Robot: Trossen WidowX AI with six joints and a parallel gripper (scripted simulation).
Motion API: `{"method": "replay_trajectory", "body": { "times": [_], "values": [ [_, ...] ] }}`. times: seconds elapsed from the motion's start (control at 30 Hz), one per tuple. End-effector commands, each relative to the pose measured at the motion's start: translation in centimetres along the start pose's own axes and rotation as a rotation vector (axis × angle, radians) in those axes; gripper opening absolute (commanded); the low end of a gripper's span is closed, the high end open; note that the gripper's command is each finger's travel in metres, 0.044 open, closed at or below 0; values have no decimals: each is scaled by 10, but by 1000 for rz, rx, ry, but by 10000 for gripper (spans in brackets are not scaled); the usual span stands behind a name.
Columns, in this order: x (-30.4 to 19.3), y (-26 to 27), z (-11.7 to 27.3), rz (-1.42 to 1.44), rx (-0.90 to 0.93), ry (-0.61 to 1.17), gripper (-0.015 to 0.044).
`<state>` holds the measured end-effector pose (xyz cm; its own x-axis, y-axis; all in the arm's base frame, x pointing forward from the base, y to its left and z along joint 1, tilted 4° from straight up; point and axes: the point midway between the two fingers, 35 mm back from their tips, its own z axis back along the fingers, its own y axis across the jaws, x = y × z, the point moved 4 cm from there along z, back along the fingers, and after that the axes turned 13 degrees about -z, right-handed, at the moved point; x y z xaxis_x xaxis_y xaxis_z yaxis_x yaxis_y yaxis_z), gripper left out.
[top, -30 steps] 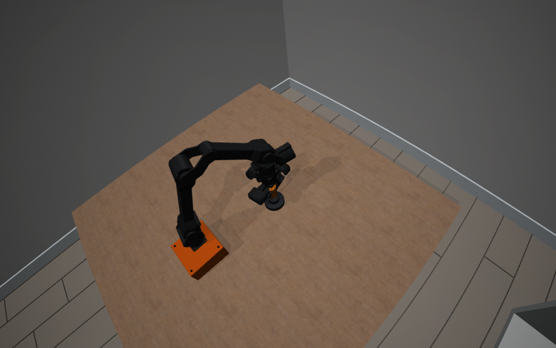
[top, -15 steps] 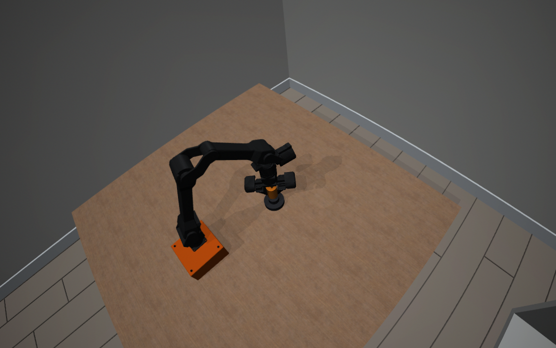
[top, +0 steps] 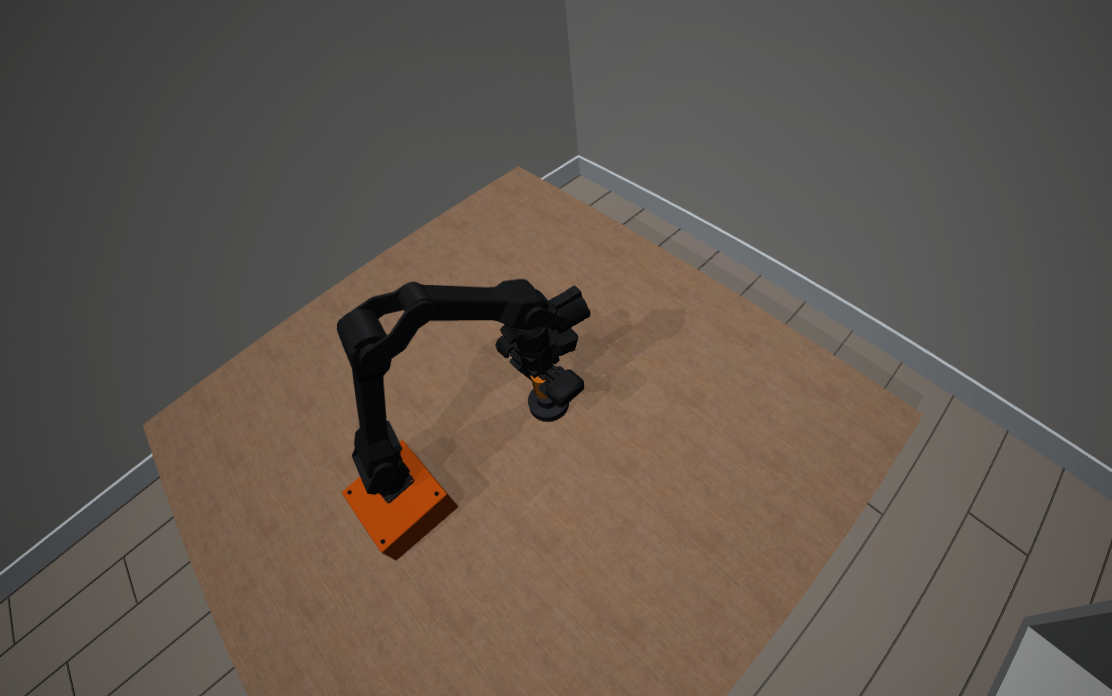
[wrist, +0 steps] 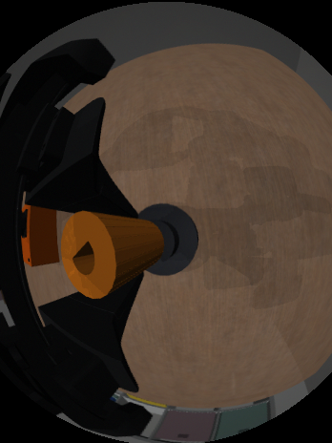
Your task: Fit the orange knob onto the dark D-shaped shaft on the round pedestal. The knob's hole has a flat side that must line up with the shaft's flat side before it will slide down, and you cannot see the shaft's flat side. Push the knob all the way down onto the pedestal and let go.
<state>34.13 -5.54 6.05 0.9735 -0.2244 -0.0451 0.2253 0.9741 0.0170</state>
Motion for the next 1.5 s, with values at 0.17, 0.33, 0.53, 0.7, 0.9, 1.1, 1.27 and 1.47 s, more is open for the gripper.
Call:
{"method": "replay_trajectory", "body": {
  "times": [0.17,0.33,0.53,0.7,0.9,1.1,1.27,1.47],
  "values": [
    [0,1,6,-158,1,-10,0],
    [2,0,6,-158,1,-10,0],
    [4,-1,4,-158,1,-10,0],
    [3,0,2,-158,1,-10,0],
    [1,0,0,-158,1,-10,0],
    [1,0,0,-158,1,-10,0],
    [1,0,4,-158,1,-10,0],
    [1,0,5,-283,1,-10,0]
  ]
}}
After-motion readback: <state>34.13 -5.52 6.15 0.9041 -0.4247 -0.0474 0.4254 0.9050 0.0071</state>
